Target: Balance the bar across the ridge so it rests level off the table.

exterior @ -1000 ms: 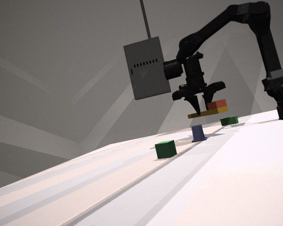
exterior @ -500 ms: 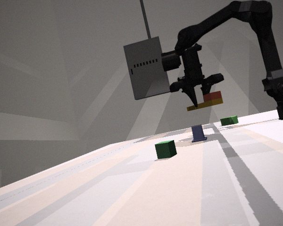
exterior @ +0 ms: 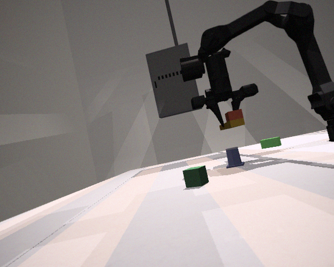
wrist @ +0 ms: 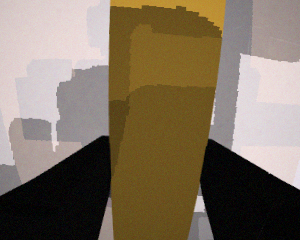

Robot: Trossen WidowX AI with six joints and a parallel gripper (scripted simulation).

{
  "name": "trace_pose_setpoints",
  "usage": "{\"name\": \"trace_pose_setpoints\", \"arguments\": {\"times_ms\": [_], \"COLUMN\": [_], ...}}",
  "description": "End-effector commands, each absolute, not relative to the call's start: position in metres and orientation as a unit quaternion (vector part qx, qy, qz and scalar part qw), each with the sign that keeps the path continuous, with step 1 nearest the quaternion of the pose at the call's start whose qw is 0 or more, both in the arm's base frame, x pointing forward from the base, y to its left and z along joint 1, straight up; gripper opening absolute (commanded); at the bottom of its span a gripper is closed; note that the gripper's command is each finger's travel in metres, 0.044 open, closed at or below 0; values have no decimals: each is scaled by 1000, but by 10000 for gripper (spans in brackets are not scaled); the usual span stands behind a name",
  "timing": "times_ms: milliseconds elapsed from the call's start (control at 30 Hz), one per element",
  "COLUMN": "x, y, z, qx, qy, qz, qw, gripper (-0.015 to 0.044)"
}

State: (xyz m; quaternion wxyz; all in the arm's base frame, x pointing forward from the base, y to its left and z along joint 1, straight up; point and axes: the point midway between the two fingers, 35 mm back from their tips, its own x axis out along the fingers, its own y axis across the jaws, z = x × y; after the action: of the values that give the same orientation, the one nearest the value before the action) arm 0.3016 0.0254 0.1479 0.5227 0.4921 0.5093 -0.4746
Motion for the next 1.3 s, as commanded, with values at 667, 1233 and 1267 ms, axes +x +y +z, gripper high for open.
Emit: {"name": "trace_pose_setpoints", "arguments": {"times_ms": [667,1233,1267], "x": [315,315,315], "y": [83,83,83], "z": [141,113,111], "qx": [551,551,551], "qy": [450,450,450], "qz": [-532,-533,-533], "qw": [459,458,458], "gripper": [0,0,0]}}
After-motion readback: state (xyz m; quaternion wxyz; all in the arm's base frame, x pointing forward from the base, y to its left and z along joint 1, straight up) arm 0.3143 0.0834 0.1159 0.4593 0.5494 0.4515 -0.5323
